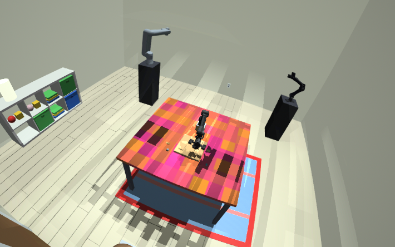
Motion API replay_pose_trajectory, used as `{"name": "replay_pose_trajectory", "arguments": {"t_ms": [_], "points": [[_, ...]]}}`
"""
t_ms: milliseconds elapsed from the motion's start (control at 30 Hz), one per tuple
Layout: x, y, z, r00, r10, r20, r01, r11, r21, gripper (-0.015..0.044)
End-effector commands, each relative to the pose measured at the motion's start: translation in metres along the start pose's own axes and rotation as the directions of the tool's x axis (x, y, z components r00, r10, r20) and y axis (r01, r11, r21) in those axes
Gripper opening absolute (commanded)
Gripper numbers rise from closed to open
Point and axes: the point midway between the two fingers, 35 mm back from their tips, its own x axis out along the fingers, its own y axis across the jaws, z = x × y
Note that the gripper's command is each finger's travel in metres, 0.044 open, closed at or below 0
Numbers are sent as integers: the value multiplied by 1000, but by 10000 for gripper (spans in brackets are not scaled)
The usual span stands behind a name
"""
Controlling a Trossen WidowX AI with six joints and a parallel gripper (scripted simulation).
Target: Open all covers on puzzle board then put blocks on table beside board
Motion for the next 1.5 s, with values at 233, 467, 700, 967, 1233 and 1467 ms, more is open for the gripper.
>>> {"name": "replay_pose_trajectory", "arguments": {"t_ms": [233, 467, 700, 967, 1233, 1467], "points": [[-8, -3, -51, 1000, 4, -12, 4, 761, 649, 0], [-11, -5, -90, 1000, 2, -13, 12, 308, 951, 0], [-11, -8, -110, 1000, 0, -14, 14, 41, 999, 0], [-11, -8, -110, 1000, 0, -14, 14, 41, 999, 0], [-11, -8, -110, 1000, 0, -14, 14, 41, 999, 0], [-11, -8, -110, 1000, 0, -14, 14, 41, 999, 0]]}}
